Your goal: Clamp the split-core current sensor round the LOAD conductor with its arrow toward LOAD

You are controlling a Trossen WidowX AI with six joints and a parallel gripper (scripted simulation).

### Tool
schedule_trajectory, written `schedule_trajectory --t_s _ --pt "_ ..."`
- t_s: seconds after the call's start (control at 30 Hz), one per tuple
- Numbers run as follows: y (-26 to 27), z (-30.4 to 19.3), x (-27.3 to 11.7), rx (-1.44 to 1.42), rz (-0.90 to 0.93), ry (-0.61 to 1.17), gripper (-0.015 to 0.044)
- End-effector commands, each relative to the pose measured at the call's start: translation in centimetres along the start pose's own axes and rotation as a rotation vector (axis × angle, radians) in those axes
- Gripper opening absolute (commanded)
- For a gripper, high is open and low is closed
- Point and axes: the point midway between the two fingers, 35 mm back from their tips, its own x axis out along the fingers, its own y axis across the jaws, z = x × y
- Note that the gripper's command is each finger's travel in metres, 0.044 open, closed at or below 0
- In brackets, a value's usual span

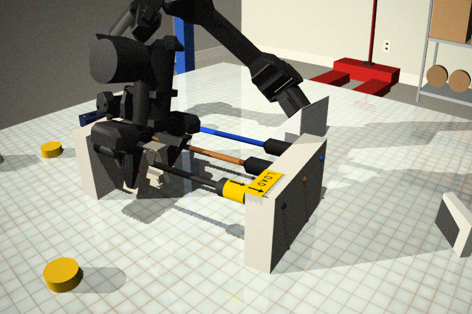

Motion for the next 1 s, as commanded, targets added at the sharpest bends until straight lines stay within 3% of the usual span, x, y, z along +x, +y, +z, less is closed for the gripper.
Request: schedule_trajectory --t_s 0.0,0.23,0.5,0.97 --pt "0.0 0.0 0.0 0.000 0.001 -0.001 0.0262" --pt "0.1 0.0 -0.2 0.000 -0.017 0.002 0.0440" --pt "0.1 -0.1 -2.5 -0.005 -0.209 -0.004 0.0440" --pt "-0.2 0.0 -0.9 -0.005 -0.213 -0.005 0.0440"
